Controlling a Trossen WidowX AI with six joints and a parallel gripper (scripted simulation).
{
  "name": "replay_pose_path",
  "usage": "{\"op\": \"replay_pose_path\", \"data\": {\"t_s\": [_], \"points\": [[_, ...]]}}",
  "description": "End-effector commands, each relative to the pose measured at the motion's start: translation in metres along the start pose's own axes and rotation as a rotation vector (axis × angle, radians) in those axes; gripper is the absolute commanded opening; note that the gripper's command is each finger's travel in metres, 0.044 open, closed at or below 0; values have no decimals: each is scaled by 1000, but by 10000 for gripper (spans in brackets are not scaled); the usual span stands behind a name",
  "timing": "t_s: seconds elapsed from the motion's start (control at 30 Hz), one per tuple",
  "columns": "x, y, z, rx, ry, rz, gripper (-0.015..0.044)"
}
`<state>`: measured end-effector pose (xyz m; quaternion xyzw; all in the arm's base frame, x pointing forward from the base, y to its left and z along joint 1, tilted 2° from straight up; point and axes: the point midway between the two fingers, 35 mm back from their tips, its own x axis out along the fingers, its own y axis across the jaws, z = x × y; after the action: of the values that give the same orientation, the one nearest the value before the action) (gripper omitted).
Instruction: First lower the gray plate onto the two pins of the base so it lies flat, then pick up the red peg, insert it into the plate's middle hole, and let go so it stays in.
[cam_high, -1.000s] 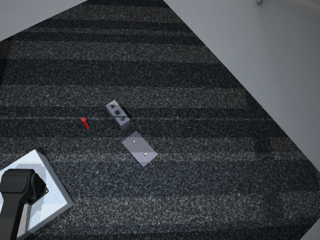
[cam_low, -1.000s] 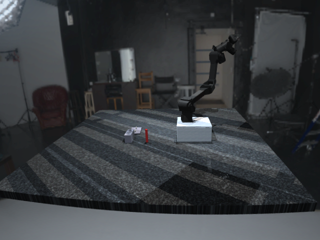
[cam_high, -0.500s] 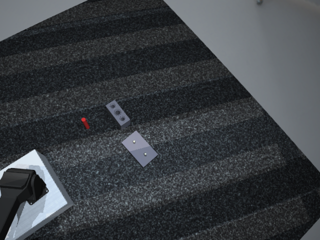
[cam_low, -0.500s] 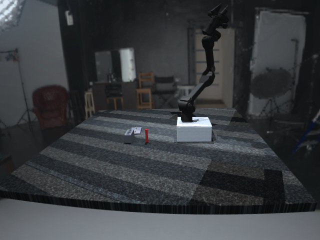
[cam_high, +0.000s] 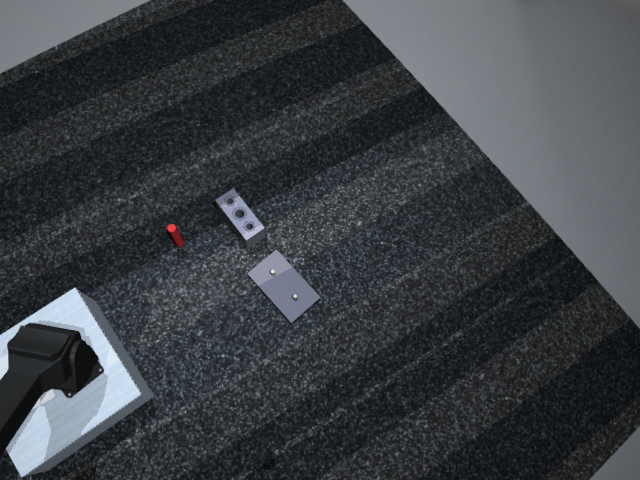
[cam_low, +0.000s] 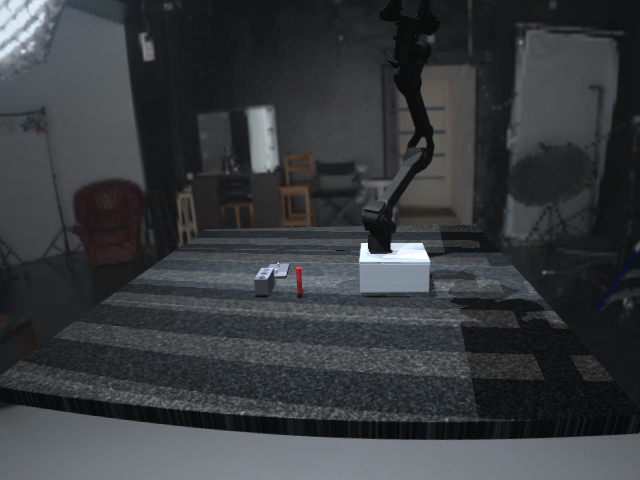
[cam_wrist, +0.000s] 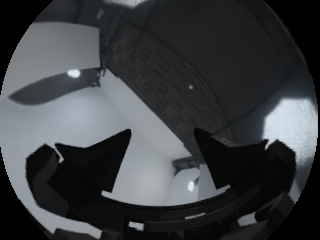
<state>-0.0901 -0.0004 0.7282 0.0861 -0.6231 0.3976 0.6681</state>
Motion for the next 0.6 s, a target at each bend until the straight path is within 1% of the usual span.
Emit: {"op": "replay_pose_path", "data": {"t_s": [0.0,0.2,0.27,0.37,0.57], "points": [[10,-6,-74,126,171,-37,440],[7,-17,-178,313,418,-138,440],[0,-22,-211,373,497,-183,440],[-16,-32,-260,382,617,-259,440],[-46,-41,-327,516,784,-392,440]]}}
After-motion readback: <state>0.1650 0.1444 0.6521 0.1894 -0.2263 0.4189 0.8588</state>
